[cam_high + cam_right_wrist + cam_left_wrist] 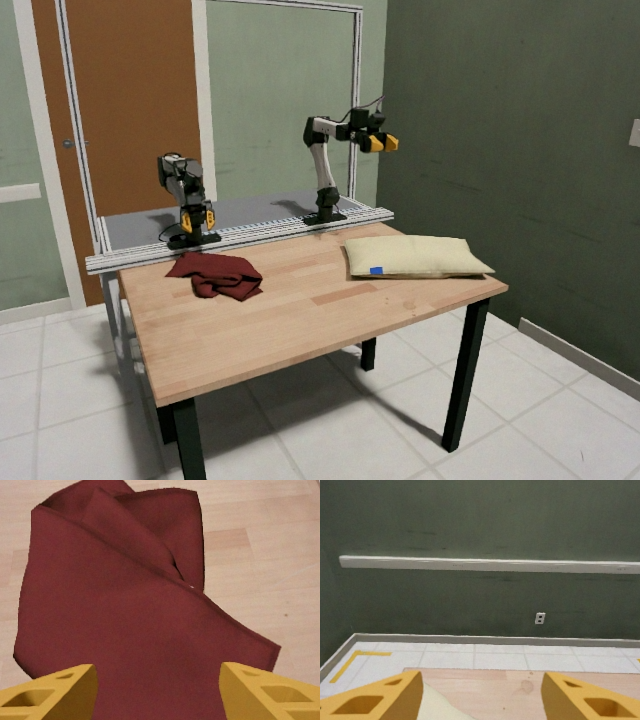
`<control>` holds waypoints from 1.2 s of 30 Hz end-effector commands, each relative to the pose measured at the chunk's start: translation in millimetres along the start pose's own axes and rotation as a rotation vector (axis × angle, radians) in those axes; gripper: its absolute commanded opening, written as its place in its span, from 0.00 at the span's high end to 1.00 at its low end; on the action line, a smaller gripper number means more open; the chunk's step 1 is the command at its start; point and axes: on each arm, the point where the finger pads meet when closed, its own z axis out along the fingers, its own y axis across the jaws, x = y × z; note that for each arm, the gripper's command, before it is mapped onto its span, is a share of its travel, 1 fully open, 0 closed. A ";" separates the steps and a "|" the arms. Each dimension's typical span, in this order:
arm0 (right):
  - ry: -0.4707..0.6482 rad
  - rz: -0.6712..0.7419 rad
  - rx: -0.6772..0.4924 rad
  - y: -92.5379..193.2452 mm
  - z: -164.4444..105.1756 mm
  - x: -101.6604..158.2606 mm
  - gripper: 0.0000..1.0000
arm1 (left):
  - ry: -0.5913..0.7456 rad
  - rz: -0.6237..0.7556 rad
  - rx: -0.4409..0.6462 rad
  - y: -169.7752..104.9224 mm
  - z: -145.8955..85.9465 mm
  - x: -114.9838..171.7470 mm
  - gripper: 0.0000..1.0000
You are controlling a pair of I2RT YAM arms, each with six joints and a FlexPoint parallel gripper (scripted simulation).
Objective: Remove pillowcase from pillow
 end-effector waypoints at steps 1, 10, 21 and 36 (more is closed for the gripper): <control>-0.025 -0.003 -0.012 2.3 -4.4 -9.7 0.40 | 0.023 -0.002 0.006 0.0 -2.7 10.3 0.40; -0.006 -0.003 -0.008 1.6 -6.7 -8.3 0.40 | 0.023 -0.002 0.006 0.0 -2.7 10.3 0.40; -0.003 0.001 0.002 -0.1 -16.3 -16.8 0.40 | 0.023 -0.002 0.006 0.0 -2.7 10.3 0.40; 0.002 0.001 0.002 0.1 -30.0 -29.6 0.40 | 0.023 -0.002 0.006 0.0 -2.7 10.3 0.40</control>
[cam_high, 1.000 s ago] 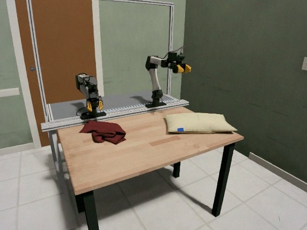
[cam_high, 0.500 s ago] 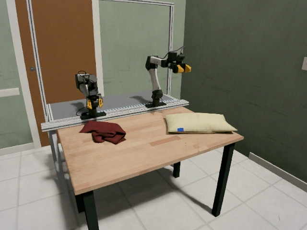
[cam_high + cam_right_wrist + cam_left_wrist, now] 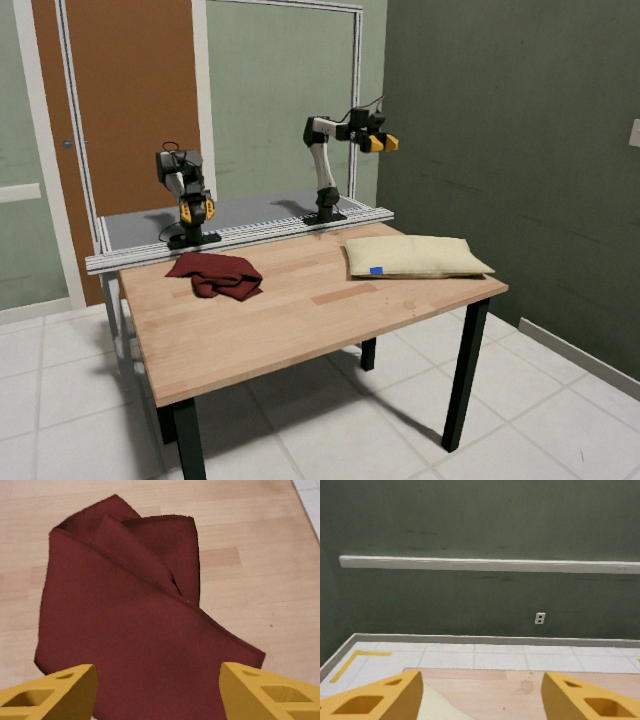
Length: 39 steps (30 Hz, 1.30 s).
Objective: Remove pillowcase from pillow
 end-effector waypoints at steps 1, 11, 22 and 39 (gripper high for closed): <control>0.015 0.003 0.005 -0.5 -6.7 -3.6 0.40 | 0.023 -0.002 0.006 0.0 -2.7 10.3 0.40; 0.031 0.002 0.008 -0.7 -12.5 -7.8 0.40 | 0.023 -0.002 0.006 0.0 -2.7 10.3 0.40; 0.019 0.003 0.005 -0.4 -28.2 -25.1 0.40 | 0.023 -0.002 0.006 0.0 -2.7 10.3 0.40; -0.220 0.023 -0.040 7.3 -28.7 -105.1 0.40 | 0.016 -0.001 0.011 -1.8 -4.4 7.9 0.40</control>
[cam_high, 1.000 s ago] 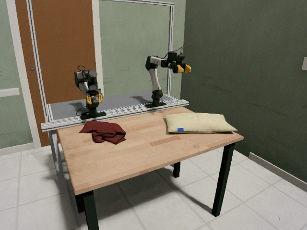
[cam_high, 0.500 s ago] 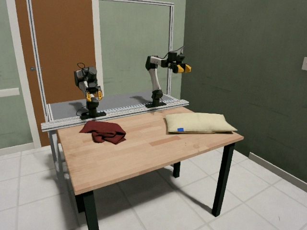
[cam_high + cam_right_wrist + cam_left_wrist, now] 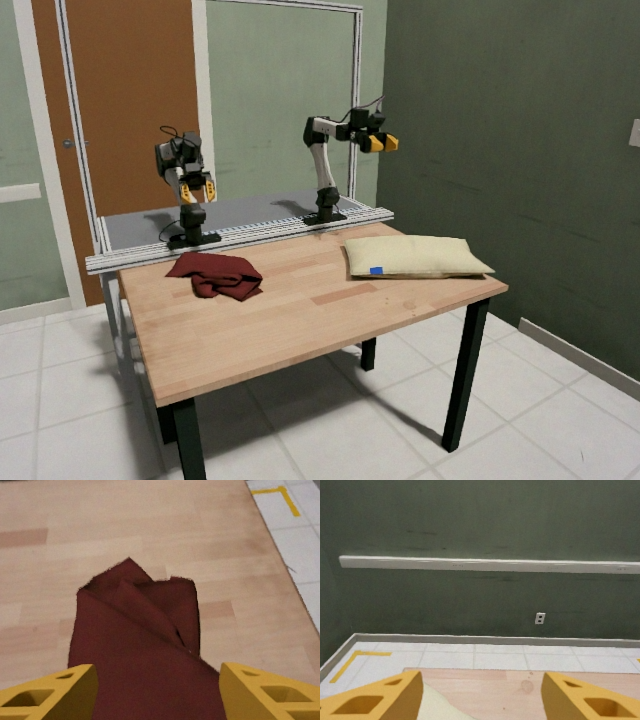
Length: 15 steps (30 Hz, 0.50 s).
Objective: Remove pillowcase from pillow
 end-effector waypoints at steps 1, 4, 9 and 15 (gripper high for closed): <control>-0.117 0.006 -0.026 4.8 4.8 -43.1 0.40 | 0.017 -0.001 0.011 -1.9 -4.2 8.1 0.40; -0.156 0.008 -0.032 6.0 6.1 -57.9 0.40 | 0.017 -0.001 0.013 -2.6 -4.1 8.2 0.40; -0.234 0.012 -0.042 8.0 7.1 -86.9 0.40 | 0.023 -0.001 0.016 -3.9 -2.3 10.3 0.40; -0.357 0.010 -0.061 11.4 7.8 -131.8 0.40 | 0.013 -0.001 0.006 -0.1 -4.6 7.1 0.40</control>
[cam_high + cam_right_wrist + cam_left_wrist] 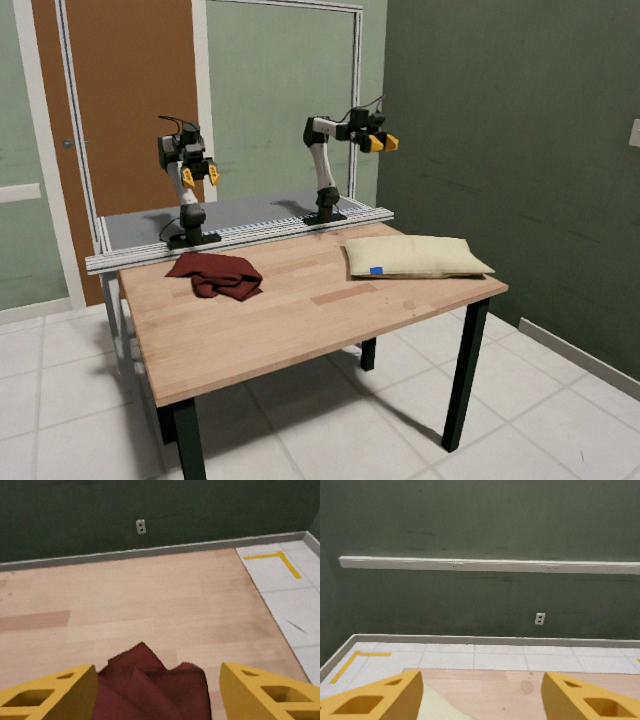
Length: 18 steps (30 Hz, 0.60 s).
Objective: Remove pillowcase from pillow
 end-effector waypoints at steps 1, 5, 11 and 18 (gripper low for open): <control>-0.135 -0.005 -0.031 5.5 9.1 -45.8 0.40 | 0.015 -0.001 0.003 0.9 -4.1 7.7 0.40; -0.218 -0.010 -0.045 8.1 16.6 -74.4 0.40 | 0.013 0.000 0.012 -2.3 -4.4 7.2 0.40; -0.302 -0.014 -0.053 9.3 22.8 -102.5 0.40 | 0.012 0.000 0.016 -4.0 -4.4 7.1 0.40; -0.461 -0.035 -0.072 12.3 32.0 -152.9 0.40 | 0.003 0.001 0.013 -2.8 -4.7 4.7 0.40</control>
